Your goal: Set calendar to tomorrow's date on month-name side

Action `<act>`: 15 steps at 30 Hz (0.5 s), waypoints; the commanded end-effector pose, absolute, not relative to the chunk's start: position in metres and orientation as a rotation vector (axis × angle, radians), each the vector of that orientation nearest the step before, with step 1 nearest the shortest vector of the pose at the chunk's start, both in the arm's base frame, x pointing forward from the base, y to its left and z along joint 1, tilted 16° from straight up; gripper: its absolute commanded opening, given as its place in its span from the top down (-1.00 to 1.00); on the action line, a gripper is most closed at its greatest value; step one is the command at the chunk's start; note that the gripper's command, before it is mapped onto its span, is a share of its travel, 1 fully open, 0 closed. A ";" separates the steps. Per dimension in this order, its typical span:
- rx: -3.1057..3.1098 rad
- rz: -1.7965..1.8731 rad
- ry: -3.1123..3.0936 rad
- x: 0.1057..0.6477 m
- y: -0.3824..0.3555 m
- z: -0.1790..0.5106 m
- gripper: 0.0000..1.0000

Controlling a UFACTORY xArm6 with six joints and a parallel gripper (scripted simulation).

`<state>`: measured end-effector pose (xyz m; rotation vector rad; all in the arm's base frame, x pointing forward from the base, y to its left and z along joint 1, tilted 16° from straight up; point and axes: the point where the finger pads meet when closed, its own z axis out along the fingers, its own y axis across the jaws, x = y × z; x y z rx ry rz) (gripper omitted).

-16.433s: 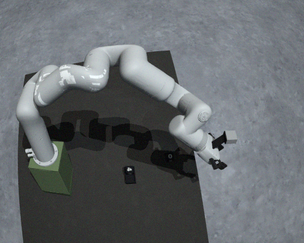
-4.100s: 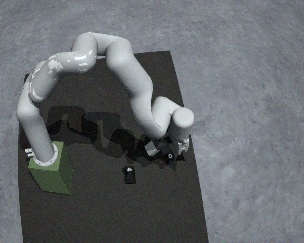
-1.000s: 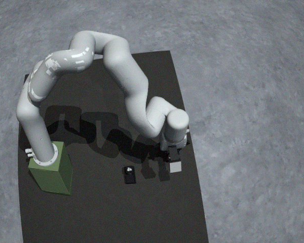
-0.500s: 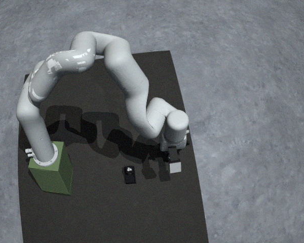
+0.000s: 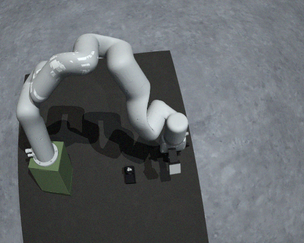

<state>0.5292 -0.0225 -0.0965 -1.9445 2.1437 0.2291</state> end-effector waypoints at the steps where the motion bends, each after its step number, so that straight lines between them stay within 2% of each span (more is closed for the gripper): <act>1: -1.943 0.225 2.142 0.531 -0.021 -0.101 0.01; 15: -1.943 0.225 2.142 0.533 -0.017 -0.116 0.01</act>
